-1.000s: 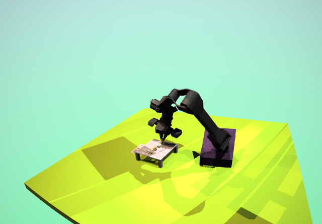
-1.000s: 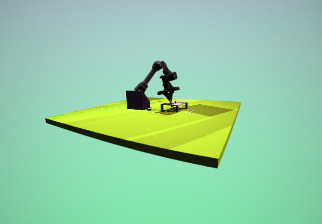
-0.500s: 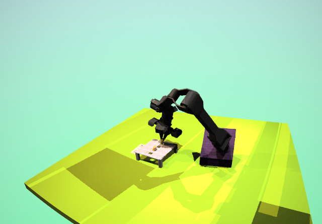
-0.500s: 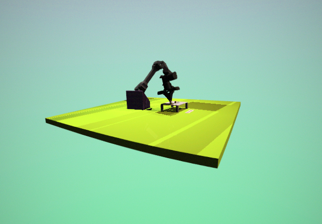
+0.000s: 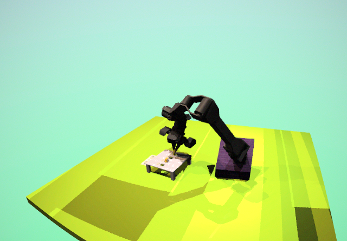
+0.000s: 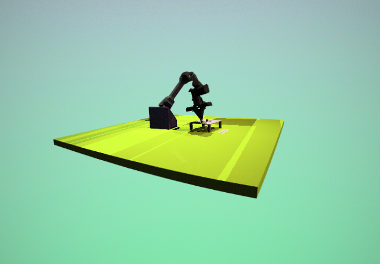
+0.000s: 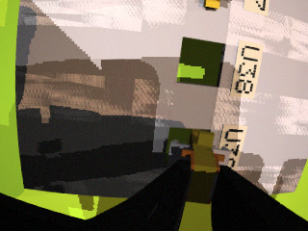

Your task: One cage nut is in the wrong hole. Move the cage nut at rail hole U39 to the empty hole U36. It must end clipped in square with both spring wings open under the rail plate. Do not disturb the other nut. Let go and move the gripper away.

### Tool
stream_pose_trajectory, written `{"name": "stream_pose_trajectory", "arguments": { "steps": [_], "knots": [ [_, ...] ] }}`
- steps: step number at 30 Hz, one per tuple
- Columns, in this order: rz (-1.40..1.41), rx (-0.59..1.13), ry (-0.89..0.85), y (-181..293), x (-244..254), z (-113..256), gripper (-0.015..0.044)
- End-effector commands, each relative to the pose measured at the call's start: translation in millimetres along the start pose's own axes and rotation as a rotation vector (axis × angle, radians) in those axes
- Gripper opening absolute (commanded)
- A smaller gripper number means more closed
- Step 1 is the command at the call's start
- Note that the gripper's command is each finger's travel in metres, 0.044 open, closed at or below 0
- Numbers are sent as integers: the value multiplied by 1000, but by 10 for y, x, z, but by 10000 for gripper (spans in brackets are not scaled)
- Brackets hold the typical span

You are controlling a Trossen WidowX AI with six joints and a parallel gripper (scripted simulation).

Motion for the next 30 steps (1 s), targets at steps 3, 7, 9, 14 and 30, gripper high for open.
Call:
{"name": "stream_pose_trajectory", "arguments": {
  "steps": [3,7,9,14,30],
  "knots": [
    [2,4,-7,11,3,-8,28],
    [2,4,-10,11,1,-4,28],
    [2,5,-12,10,-2,-2,28],
    [2,5,-15,10,-4,0,28],
    [3,6,-25,9,-13,10,28]
  ]
}}
Point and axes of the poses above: the point midway between the two fingers, 35 mm back from their tips, its own z axis back along the fingers, its own x axis across the jaws, y = z × x, the point moved 2 cm from there along z, back along the fingers, and after that the axes turned 6 degrees about -z, right-handed, at the moved point
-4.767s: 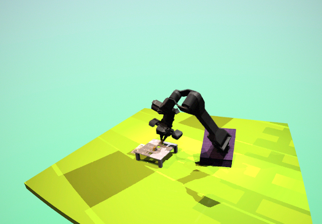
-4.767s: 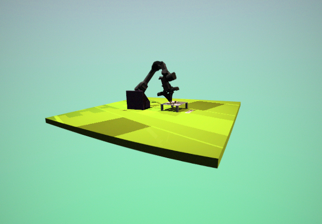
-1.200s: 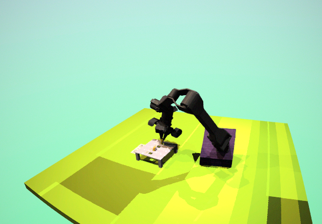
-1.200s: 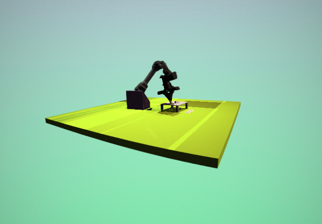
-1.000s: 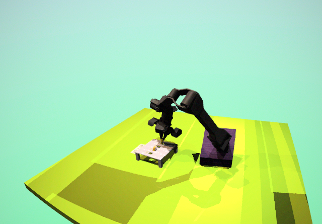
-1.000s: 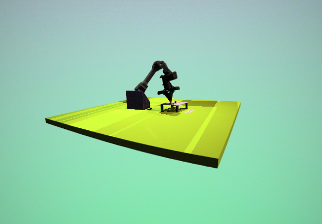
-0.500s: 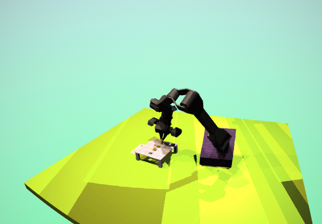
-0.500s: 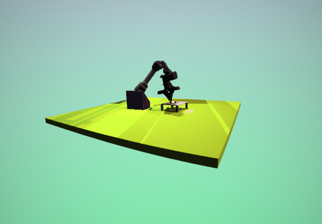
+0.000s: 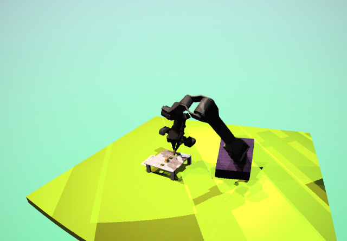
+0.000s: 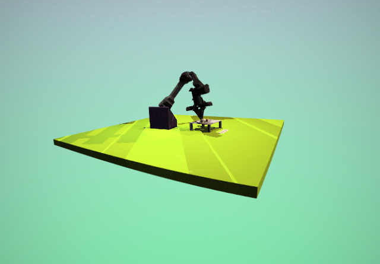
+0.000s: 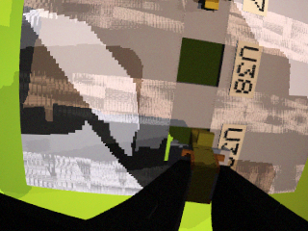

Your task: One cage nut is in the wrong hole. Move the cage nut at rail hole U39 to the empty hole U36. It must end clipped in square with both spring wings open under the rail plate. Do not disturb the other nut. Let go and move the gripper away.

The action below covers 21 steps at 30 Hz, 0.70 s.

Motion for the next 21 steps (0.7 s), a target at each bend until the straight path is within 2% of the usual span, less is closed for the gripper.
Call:
{"name": "stream_pose_trajectory", "arguments": {
  "steps": [1,21],
  "knots": [
    [2,3,-7,14,3,-11,28],
    [2,5,-16,13,-9,16,28]
  ]
}}
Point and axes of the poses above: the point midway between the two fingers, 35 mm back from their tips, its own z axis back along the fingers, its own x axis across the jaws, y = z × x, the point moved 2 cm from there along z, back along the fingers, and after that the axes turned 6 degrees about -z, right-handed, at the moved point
